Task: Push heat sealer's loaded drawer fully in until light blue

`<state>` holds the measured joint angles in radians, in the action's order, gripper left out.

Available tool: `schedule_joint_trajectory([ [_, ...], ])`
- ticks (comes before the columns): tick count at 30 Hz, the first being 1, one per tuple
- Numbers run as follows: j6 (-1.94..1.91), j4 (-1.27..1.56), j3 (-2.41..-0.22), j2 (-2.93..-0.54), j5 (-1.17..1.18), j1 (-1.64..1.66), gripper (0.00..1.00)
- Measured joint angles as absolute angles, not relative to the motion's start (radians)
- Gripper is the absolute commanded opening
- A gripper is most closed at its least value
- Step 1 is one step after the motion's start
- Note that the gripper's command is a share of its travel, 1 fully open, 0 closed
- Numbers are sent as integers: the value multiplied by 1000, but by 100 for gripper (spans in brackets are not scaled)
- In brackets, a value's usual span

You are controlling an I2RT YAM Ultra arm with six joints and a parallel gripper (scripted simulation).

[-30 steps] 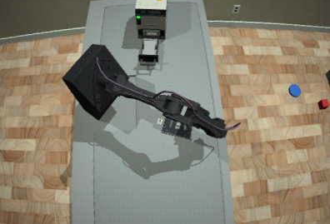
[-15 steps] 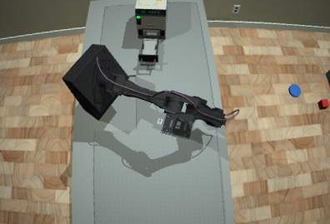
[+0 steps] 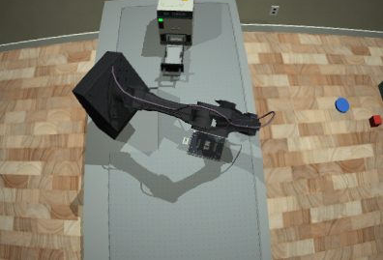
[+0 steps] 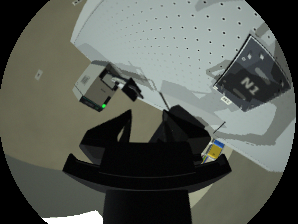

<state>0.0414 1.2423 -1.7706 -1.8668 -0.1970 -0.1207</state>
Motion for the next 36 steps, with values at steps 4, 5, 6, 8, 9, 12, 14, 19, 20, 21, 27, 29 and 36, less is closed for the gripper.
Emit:
schedule_joint_trajectory([
  [4,19,1253,-1787,-1883,-174,-95,45],
  [5,17,1253,-1780,-1881,-170,-86,45],
  [6,17,1251,-1769,-1877,-167,-76,45],
  [8,24,1243,-1739,-1867,-161,-57,45],
  [9,28,1238,-1721,-1862,-158,-47,45],
  [12,22,1245,-1710,-1866,-143,-16,45],
  [14,14,1245,-1709,-1874,-132,6,45],
  [19,12,1245,-1680,-1867,-117,37,45],
  [20,8,1250,-1680,-1868,-111,43,45],
  [21,2,1253,-1680,-1871,-104,52,45],
  [27,-1,1246,-1628,-1862,-80,118,45],
  [29,-2,1250,-1613,-1860,-70,138,45],
  [36,-16,1248,-1588,-1867,-40,198,45],
])
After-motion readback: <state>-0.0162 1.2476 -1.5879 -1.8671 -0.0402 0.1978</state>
